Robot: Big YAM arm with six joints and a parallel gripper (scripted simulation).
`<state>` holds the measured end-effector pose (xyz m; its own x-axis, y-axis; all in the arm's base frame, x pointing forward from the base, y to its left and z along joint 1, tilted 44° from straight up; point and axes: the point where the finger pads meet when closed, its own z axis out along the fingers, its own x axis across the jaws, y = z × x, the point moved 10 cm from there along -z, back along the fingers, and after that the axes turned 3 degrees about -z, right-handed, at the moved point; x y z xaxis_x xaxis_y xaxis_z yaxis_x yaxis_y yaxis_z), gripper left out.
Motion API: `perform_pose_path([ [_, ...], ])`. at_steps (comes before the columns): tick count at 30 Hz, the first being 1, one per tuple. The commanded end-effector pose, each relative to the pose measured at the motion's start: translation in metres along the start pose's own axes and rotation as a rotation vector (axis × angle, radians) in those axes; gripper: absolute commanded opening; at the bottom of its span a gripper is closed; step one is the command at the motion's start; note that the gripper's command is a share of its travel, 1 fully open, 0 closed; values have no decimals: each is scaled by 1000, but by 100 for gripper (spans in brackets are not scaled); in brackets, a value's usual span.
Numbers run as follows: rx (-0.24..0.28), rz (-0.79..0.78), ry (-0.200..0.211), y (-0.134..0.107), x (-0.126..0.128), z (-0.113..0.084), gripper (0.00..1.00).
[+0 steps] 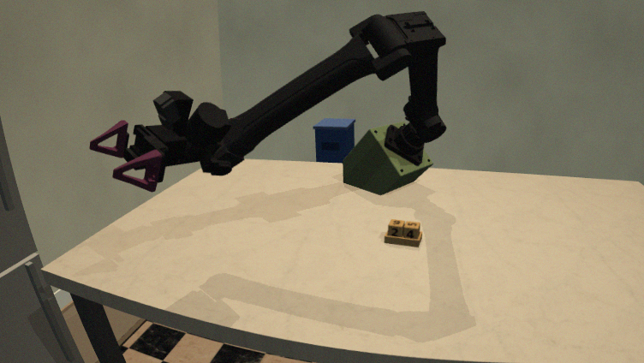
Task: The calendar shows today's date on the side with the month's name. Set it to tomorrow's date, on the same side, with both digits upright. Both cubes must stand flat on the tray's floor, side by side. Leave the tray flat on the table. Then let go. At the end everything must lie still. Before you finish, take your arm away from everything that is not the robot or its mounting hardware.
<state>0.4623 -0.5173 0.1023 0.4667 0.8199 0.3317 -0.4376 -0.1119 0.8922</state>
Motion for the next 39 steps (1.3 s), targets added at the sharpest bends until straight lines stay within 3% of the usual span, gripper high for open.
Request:
perform_pose_path([
  [1,-11,-4,-2,6,-2,2,100],
  [17,-11,-4,-2,6,-2,2,100],
  [18,-98,-32,0,50,-15,18,100],
  [19,-93,-29,-3,50,-15,18,100],
  [23,-20,6,-24,37,-15,5,100],
  [26,35,37,-21,39,-4,7,100],
  [29,136,94,-2,36,27,10,100],
  [32,261,164,-22,46,40,5,100],
  [34,261,164,-22,46,40,5,100],
  [35,301,189,-53,56,31,-1,100],
  [39,535,330,-84,66,72,-23,100],
])
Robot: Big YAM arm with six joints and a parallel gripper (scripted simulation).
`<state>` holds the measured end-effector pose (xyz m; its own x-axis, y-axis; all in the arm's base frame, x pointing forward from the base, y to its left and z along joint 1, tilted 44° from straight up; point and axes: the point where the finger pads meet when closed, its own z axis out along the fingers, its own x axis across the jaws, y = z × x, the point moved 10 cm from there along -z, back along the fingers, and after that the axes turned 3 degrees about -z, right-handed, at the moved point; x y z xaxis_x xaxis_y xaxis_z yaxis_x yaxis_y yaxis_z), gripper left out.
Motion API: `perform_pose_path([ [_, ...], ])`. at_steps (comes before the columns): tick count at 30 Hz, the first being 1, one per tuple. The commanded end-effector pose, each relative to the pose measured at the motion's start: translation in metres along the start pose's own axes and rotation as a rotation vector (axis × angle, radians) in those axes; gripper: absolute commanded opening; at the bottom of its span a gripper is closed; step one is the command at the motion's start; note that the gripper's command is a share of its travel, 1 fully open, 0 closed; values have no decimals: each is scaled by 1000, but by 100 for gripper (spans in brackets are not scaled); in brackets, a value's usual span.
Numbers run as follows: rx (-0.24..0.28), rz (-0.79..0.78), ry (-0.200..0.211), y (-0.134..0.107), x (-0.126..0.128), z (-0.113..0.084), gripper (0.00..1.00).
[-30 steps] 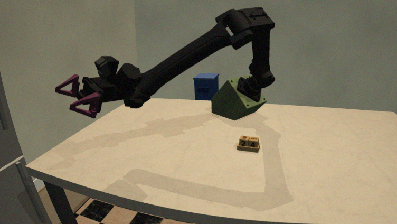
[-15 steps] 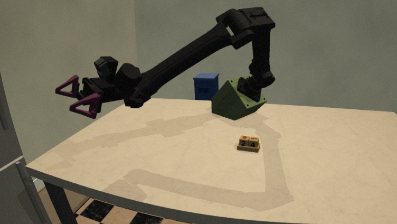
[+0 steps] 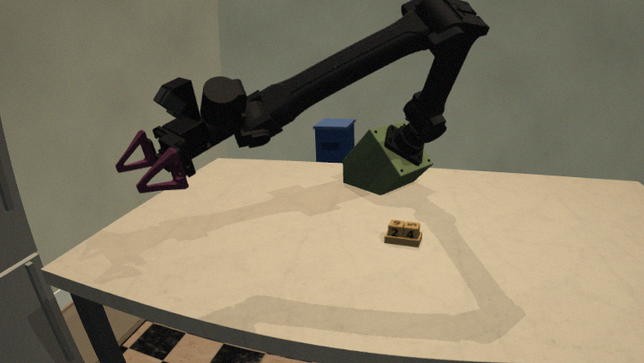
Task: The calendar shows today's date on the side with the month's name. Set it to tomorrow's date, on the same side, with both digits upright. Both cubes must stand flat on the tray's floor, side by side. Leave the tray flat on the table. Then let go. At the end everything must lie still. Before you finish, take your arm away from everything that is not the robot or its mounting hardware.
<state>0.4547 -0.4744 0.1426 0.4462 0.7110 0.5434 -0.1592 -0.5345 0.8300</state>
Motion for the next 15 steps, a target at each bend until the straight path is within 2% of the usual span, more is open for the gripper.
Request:
perform_pose_path([
  [1,79,98,-11,19,32,-19,100],
  [3,202,182,-43,14,47,-40,100],
  [4,204,183,-44,14,47,-41,100],
  [6,316,264,-77,9,61,-64,100],
  [7,333,276,-83,8,63,-68,100],
  [8,375,329,-121,12,59,-85,100],
  [9,379,334,-124,12,58,-87,100],
  [10,445,383,-145,7,68,-102,100],
  [12,445,383,-145,7,68,-102,100],
  [13,525,426,-154,-4,87,-115,100],
  [14,579,469,-177,-8,94,-130,100],
  [15,588,477,-181,-9,95,-133,100],
])
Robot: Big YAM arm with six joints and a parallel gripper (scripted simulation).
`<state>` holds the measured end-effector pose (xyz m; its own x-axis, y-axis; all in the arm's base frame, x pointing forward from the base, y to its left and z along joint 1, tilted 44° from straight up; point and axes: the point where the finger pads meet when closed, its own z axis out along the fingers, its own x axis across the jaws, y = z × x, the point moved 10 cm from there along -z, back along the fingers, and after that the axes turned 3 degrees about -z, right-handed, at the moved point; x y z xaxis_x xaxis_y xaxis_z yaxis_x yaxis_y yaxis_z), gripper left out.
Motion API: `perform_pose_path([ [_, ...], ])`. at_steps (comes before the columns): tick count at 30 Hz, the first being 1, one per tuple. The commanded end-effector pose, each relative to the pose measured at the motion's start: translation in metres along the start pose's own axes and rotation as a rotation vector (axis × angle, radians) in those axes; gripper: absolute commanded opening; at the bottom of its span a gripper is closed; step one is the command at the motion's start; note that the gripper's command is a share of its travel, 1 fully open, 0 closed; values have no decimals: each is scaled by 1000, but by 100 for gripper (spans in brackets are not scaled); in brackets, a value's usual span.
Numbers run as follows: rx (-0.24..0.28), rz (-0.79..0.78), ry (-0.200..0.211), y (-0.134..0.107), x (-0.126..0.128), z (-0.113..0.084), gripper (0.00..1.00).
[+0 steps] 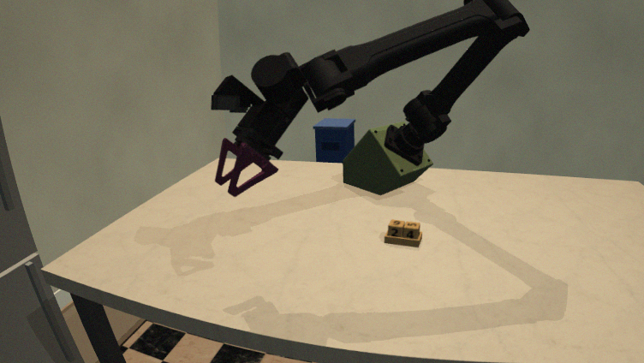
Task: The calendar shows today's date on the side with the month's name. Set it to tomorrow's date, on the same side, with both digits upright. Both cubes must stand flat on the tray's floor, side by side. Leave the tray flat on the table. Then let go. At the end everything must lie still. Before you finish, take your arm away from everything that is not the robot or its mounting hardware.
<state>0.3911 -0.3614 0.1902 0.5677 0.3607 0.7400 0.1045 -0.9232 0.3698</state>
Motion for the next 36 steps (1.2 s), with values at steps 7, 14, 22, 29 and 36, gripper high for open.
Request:
perform_pose_path([
  [7,310,356,-155,-85,10,-87,100],
  [14,490,522,-251,-142,15,-130,100],
  [22,660,734,-376,-199,14,-184,100],
  [29,697,799,-415,-208,11,-193,100],
  [36,694,795,-412,-208,11,-193,100],
])
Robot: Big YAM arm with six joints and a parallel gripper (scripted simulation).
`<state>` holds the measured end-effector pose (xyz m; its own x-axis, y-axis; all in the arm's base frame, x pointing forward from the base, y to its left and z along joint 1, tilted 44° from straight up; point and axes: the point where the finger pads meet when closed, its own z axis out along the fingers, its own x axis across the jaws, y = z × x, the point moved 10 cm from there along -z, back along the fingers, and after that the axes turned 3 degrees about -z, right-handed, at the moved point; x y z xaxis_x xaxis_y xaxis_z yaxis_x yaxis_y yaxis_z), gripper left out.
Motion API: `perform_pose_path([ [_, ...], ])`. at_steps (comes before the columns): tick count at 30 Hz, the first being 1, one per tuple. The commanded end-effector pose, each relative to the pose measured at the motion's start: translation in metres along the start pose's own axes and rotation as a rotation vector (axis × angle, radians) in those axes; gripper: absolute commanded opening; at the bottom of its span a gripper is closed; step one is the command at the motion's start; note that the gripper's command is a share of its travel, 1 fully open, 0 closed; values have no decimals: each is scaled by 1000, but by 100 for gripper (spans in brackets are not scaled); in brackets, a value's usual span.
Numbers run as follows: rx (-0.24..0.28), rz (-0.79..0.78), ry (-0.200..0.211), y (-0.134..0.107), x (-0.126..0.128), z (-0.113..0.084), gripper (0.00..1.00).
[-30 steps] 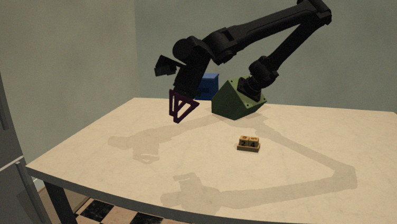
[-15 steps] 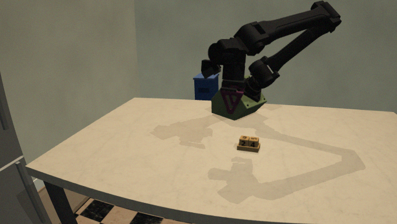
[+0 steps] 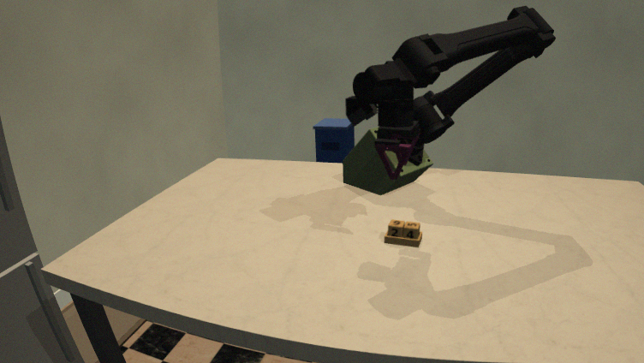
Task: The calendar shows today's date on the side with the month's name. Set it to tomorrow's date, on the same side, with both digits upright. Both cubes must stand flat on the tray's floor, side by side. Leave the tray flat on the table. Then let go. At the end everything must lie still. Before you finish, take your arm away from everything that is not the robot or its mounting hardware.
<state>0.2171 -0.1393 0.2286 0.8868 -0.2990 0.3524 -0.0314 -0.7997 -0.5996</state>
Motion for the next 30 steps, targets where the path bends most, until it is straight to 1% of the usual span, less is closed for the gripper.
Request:
perform_pose_path([
  [1,3,21,-3,-1,2,-1,100],
  [5,3,21,-3,-1,2,-1,100],
  [7,3,9,-5,1,2,8,100],
  [8,2,9,-6,1,2,15,100],
  [10,1,10,-7,2,2,37,100],
  [12,1,10,-7,2,2,37,100],
  [14,2,10,-7,1,0,54,100],
  [16,2,10,-7,1,0,58,100],
  [17,0,3,1,-1,0,56,47],
  [18,-16,9,32,2,3,47,47],
  [19,-23,-8,49,-1,12,41,47],
  [20,-23,-11,51,-1,14,40,47],
  [23,-18,-13,42,-3,12,43,47],
  [30,-18,-13,41,-3,12,43,47],
])
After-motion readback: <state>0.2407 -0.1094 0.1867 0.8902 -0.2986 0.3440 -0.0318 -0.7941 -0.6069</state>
